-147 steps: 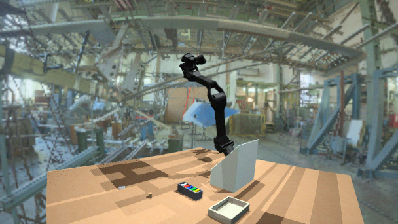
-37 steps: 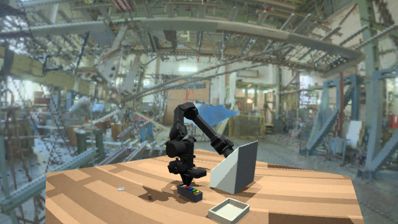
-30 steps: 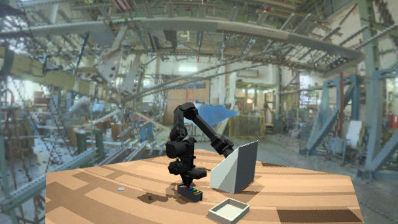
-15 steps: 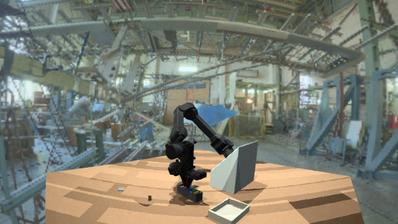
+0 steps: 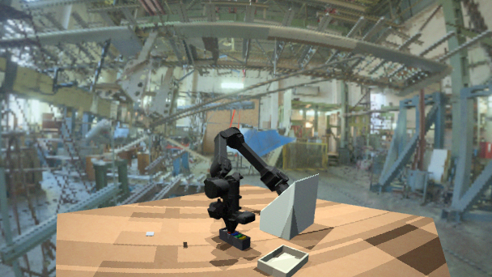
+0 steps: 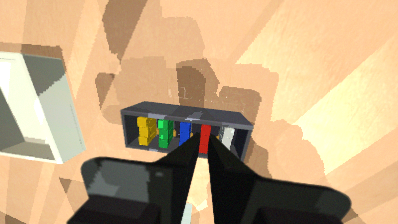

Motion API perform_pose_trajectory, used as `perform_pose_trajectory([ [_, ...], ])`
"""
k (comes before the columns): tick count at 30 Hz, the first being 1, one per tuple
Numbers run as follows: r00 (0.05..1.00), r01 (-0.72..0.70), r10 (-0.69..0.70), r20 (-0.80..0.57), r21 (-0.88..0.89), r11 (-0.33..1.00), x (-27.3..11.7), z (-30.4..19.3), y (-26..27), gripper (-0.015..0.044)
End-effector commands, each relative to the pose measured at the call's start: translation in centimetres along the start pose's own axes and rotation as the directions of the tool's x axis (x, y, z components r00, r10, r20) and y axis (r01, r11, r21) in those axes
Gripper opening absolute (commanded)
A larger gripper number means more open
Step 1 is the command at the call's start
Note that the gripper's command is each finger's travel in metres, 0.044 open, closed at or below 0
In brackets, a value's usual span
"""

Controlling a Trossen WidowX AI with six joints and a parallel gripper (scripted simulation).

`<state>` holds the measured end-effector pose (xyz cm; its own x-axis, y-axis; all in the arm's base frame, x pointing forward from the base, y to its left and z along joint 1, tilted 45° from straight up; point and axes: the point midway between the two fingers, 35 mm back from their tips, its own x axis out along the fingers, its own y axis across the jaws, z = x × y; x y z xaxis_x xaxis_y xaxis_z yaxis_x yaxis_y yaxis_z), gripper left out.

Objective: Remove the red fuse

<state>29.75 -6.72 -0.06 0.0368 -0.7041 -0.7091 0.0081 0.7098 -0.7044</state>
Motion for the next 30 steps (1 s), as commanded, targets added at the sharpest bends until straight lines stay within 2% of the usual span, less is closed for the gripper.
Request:
perform_pose_trajectory([
  [1, 1.0, 0.0, 0.0, 0.0, 0.001, 1.0, 0.0, 0.0, 0.0, 0.0014],
  [4, 1.0, 0.0, 0.0, 0.0, 0.001, 1.0, 0.0, 0.0, 0.0, 0.0],
  [30, 1.0, 0.0, 0.0, 0.001, -0.001, 1.0, -1.2, 0.1, 0.0, 0.0],
])
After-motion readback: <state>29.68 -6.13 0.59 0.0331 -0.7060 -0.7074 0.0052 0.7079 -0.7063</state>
